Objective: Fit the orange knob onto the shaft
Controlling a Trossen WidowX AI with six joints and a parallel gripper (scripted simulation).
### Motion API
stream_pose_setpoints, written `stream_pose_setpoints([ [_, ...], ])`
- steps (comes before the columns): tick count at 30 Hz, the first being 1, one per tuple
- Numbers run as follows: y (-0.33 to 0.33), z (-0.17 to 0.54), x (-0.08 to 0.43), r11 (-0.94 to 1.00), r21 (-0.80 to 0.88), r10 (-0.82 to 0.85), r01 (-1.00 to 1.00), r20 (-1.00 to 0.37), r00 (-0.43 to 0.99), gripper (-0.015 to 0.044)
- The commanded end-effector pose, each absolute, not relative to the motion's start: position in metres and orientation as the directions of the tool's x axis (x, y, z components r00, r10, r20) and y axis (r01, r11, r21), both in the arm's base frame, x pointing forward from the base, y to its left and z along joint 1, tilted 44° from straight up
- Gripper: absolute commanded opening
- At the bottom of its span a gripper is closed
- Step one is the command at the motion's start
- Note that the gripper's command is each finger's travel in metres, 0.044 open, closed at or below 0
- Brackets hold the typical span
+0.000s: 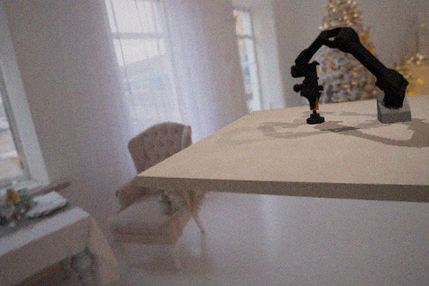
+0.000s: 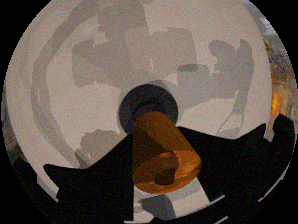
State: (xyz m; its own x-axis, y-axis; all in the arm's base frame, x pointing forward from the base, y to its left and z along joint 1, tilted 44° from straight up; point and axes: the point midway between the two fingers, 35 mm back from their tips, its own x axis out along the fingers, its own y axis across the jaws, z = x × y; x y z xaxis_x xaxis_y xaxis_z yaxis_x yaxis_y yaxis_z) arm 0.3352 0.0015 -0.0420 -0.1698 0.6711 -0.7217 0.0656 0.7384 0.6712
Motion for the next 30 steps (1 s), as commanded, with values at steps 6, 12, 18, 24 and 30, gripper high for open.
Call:
stream_pose_setpoints([
  [6, 0.0003, -0.0431, 0.3355, 0.742, 0.641, 0.669, 0.196, -0.724, -0.167, 0.0],
  [12, 0.0018, -0.0433, 0.3369, 0.742, 0.641, 0.669, 0.196, -0.724, -0.167, 0.0],
  [18, 0.0034, -0.0449, 0.3372, 0.742, 0.641, 0.669, 0.196, -0.724, -0.167, 0.0],
  [24, 0.0031, -0.0445, 0.3363, 0.742, 0.641, 0.669, 0.196, -0.724, -0.167, 0.0],
  [30, 0.0035, -0.0448, 0.3359, 0.742, 0.641, 0.669, 0.196, -0.724, -0.167, 0.0],
])
